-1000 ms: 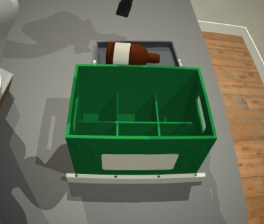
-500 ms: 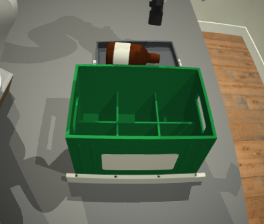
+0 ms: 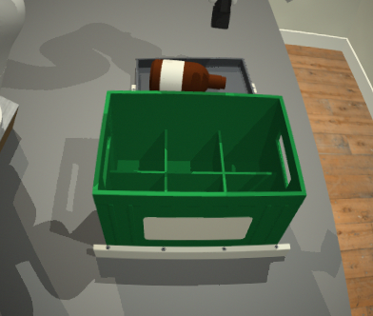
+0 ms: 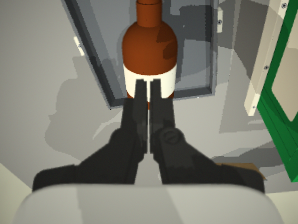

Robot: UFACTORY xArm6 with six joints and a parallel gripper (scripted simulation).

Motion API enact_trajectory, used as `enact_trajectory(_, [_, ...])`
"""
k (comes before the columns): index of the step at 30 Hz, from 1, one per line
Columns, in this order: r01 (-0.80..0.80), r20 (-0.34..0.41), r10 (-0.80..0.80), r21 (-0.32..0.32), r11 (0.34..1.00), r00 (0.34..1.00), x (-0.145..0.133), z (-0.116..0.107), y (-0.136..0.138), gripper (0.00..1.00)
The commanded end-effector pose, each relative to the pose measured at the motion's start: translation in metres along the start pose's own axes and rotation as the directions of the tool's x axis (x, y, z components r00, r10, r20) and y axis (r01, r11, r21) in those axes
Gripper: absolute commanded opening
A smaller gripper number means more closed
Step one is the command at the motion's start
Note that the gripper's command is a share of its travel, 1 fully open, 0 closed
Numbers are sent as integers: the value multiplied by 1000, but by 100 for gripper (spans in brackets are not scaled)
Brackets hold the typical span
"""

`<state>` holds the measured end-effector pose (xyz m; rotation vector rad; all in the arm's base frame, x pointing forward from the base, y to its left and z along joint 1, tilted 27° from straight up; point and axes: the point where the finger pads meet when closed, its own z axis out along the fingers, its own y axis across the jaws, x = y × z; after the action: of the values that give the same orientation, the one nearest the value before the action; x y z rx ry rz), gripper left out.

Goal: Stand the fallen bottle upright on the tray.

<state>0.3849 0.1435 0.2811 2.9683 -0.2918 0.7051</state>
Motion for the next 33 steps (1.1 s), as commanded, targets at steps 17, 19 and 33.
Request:
enact_trajectory(17, [-1, -3, 1, 2, 1000, 1000, 1, -1, -1, 0])
enact_trajectory(19, [-1, -3, 1, 2, 1000, 1000, 1, -1, -1, 0])
enact_trajectory(33, [-1, -3, 1, 2, 1000, 1000, 1, -1, -1, 65])
